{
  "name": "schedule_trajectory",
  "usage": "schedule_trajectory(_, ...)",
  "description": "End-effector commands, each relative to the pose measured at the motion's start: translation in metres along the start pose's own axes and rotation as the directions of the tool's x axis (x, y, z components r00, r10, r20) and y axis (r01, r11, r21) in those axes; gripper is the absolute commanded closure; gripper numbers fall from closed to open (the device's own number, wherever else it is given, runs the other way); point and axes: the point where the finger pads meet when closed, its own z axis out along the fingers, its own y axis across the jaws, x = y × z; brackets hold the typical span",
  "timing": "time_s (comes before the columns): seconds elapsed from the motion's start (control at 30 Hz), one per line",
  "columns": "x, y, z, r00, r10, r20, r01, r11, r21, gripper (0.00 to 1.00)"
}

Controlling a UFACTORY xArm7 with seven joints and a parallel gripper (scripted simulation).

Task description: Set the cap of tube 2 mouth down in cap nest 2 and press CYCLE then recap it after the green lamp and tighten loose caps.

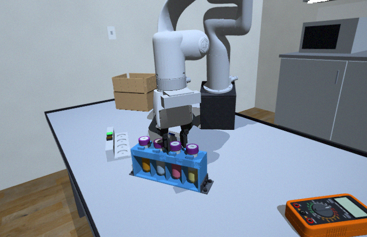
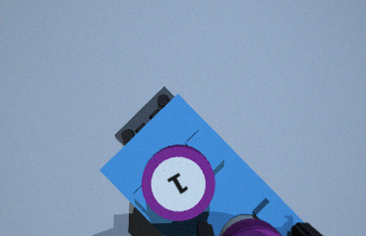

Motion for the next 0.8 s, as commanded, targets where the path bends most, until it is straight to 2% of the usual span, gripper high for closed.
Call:
schedule_trajectory(0.0, 0.0001, 0.0016, -0.0011, 1.0, 0.003, 0.003, -0.003, 1.0, -0.004, 0.54)
schedule_trajectory(0.13, 0.0001, 0.0016, -0.0011, 1.0, 0.003, 0.003, -0.003, 1.0, -0.004, 0.54)
schedule_trajectory(0.2, 0.0001, 0.0016, -0.0016, 0.987, -0.163, 0.004, 0.163, 0.987, -0.004, 0.54)
schedule_trajectory(0.37, 0.0001, 0.0016, -0.0016, 0.905, -0.425, 0.006, 0.425, 0.905, -0.003, 0.54)
schedule_trajectory(0.53, 0.0001, 0.0016, -0.0016, 0.769, -0.639, 0.007, 0.639, 0.769, -0.002, 0.54)
schedule_trajectory(0.6, 0.0001, 0.0016, -0.0016, 0.769, -0.639, 0.007, 0.639, 0.769, -0.002, 0.54)
schedule_trajectory(0.67, 0.0001, 0.0016, -0.0016, 0.637, -0.771, 0.006, 0.771, 0.637, 0.0, 0.54)
schedule_trajectory(0.77, 0.0001, 0.0016, -0.0016, 0.539, -0.842, 0.009, 0.842, 0.539, 0.0, 0.54)
